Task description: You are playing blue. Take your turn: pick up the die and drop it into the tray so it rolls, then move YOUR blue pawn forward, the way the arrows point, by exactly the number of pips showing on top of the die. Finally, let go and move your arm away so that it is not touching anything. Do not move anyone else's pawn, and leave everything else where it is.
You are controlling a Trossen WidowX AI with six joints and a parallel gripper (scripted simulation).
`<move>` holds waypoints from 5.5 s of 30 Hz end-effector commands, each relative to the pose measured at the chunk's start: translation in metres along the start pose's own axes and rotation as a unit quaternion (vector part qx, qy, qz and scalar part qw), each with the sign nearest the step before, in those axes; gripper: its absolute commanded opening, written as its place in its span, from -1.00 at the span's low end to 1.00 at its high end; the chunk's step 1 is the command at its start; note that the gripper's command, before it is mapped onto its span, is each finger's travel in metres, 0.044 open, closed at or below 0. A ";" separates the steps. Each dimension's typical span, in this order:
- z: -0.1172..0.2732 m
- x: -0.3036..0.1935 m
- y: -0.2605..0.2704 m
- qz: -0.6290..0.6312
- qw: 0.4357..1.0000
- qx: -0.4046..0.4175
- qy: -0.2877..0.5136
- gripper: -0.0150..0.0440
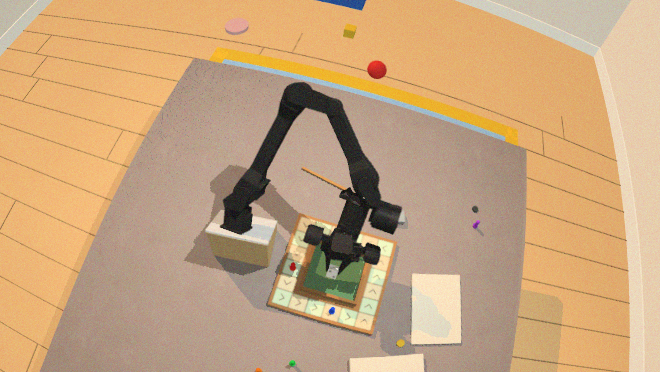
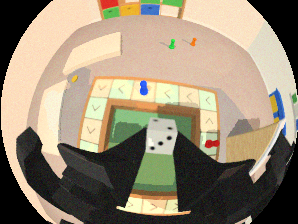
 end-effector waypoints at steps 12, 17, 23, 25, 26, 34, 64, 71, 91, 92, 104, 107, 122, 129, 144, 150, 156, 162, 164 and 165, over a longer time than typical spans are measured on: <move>0.046 -0.017 0.000 -0.014 0.995 0.036 -0.088 -0.49; 0.043 -0.017 -0.004 -0.014 0.995 0.036 -0.088 -0.49; 0.044 -0.017 -0.002 -0.012 0.995 0.039 -0.087 -0.49; 0.044 -0.017 -0.002 -0.012 0.995 0.039 -0.087 -0.49; 0.044 -0.017 -0.002 -0.012 0.995 0.039 -0.087 -0.49; 0.044 -0.017 -0.002 -0.012 0.995 0.039 -0.087 0.13; 0.009 0.063 0.002 0.022 0.958 0.007 0.287 0.82; -0.024 0.093 0.020 0.298 0.905 0.101 0.286 0.20; -0.078 0.131 0.029 0.629 0.706 0.231 0.230 0.19; -0.078 0.131 0.029 0.629 0.706 0.231 0.230 0.19; -0.094 0.119 0.031 0.629 0.706 0.231 0.230 0.19; -0.098 0.116 0.031 0.629 0.706 0.231 0.230 0.19; -0.117 0.101 0.032 0.629 0.705 0.231 0.231 0.19; -0.122 0.097 0.032 0.629 0.705 0.232 0.231 0.10; -0.121 0.097 0.032 0.629 0.705 0.232 0.231 -0.49; -0.093 0.123 0.037 0.629 0.706 0.230 0.229 -0.49; -0.057 0.152 0.037 0.629 0.707 0.230 0.228 -0.49; -0.024 0.176 0.031 0.629 0.706 0.230 0.229 -0.49; -0.023 0.177 0.031 0.629 0.706 0.230 0.229 -0.49; -0.023 0.177 0.031 0.629 0.706 0.230 0.229 -0.49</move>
Point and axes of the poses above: the point midway between the two fingers, 35 mm back from their tips, its own z axis back along the fingers, its own y axis across the jaws, x = y × z, the point moved 8 cm from there along z, back along the fingers, and after that the axes turned 3 degrees about -z, right-handed, at the moved point
